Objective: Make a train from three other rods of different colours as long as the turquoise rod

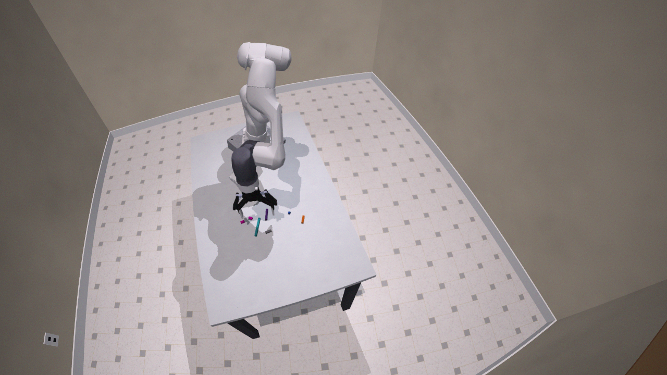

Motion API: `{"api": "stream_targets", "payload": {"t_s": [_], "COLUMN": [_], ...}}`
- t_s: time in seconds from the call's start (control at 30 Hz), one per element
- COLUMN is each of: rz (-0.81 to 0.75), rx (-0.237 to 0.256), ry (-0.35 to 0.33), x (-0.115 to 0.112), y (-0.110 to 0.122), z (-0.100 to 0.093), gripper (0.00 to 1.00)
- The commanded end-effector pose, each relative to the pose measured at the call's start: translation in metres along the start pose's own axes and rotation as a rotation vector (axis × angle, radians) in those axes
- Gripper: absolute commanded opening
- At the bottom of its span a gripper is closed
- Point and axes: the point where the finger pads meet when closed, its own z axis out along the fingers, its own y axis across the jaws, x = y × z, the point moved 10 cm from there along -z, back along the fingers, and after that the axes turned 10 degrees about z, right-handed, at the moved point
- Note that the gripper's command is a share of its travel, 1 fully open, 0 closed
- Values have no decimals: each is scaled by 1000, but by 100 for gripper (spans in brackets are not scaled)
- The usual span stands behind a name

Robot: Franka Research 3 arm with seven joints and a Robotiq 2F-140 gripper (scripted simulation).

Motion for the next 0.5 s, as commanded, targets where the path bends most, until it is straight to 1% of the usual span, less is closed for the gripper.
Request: {"api": "stream_targets", "payload": {"t_s": [0.0, 0.03, 0.47], "rz": [139, 178, 367], "rx": [10, 11, 14], "ry": [15, 15, 14], "x": [2, 3, 9], "y": [4, 9, 33], "z": [0, 0, -2], "gripper": [100, 100, 100]}}
